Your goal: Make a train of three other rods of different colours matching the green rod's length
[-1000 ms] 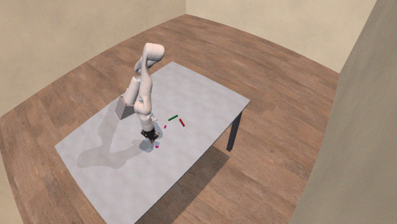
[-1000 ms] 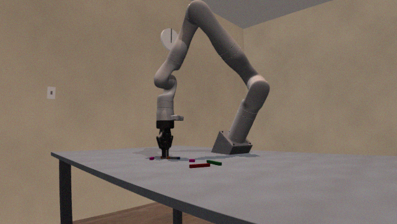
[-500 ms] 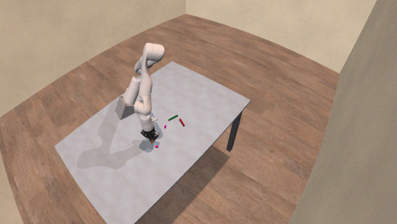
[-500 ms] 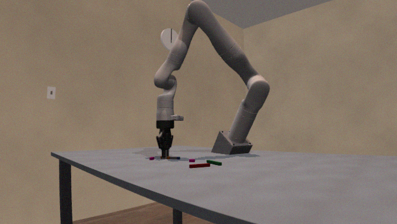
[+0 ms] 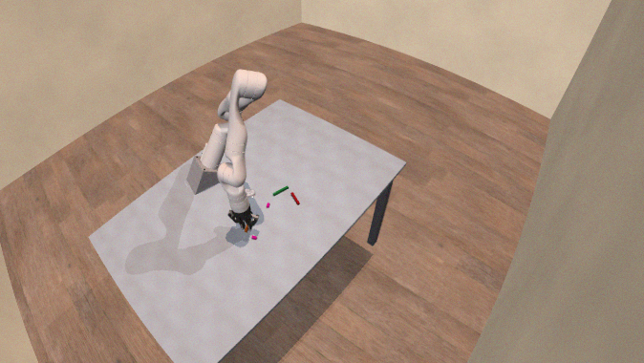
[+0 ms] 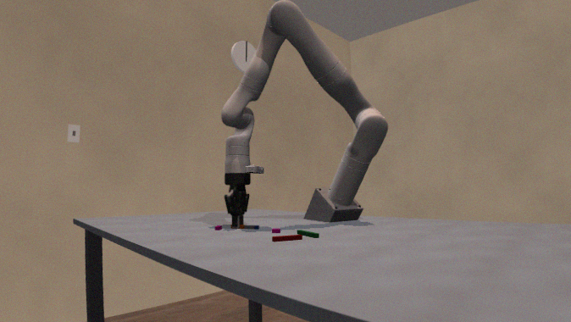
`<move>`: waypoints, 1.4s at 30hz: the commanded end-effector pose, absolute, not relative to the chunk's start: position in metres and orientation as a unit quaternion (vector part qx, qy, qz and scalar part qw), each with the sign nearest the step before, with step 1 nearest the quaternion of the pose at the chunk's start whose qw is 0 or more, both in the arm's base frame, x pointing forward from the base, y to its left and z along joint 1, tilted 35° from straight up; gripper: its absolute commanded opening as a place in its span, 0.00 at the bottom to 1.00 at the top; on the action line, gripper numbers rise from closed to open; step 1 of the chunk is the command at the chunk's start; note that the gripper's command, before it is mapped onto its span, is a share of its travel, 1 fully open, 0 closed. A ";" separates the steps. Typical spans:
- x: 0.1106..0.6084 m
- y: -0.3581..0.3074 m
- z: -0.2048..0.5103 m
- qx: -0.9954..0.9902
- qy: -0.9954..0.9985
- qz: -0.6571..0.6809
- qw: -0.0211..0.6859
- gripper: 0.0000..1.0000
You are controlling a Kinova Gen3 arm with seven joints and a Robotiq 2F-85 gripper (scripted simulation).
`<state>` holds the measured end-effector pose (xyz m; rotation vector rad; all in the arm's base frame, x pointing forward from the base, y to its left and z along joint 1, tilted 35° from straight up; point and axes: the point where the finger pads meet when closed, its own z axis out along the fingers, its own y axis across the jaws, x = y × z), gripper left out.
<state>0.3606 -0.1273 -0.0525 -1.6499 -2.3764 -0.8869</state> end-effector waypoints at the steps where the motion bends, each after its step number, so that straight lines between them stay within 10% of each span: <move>1: 0.361 -0.128 -0.052 -0.545 -0.784 -0.292 0.057 0.24; 33: 0.340 -0.175 0.022 -0.545 -0.784 -0.292 0.057 0.24; 34: 0.340 -0.175 0.022 -0.545 -0.784 -0.292 0.057 1.00; 42: 0.340 -0.175 0.022 -0.545 -0.784 -0.292 0.057 1.00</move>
